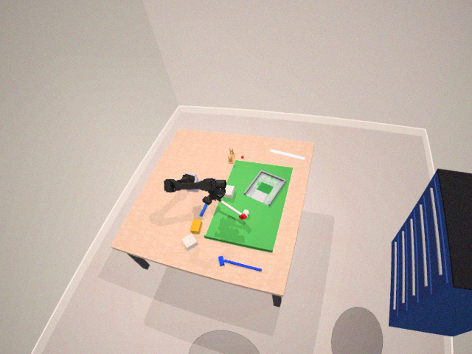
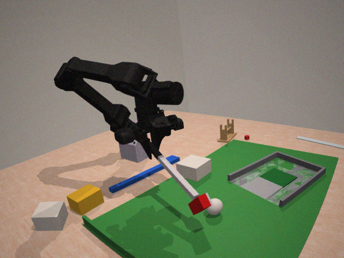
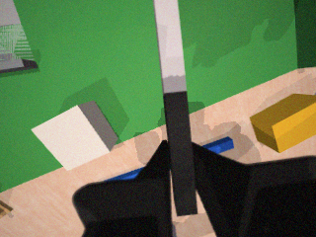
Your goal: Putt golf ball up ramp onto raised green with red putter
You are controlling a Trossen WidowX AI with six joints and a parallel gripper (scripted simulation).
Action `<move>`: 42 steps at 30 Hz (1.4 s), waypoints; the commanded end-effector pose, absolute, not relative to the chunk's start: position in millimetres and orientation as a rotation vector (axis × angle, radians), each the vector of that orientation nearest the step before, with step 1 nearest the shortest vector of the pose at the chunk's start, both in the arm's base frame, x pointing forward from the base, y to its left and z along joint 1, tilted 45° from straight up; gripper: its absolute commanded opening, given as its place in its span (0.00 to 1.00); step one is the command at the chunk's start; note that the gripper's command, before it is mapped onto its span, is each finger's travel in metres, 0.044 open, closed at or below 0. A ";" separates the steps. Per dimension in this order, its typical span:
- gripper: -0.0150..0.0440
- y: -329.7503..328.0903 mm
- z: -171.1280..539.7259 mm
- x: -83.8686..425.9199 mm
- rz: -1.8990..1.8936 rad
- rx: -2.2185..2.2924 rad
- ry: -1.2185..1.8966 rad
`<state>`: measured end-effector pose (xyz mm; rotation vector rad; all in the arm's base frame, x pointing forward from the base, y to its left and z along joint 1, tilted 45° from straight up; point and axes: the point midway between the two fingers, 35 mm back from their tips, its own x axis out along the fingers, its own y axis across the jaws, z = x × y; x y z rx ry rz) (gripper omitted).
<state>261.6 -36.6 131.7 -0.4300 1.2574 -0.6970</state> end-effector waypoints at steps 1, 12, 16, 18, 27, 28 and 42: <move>0.25 -39.6 128.9 262.8 -0.695 -0.436 1.253; 0.25 -51.8 116.5 265.5 -0.696 -0.437 1.252; 0.25 -56.2 112.3 266.1 -0.696 -0.437 1.252; 0.25 -54.3 113.8 265.4 -0.697 -0.431 1.256; 0.25 -55.0 114.2 265.3 -0.697 -0.431 1.256; 0.25 -56.4 115.2 265.1 -0.697 -0.431 1.255; 0.25 -74.9 127.5 260.7 -0.702 -0.431 1.255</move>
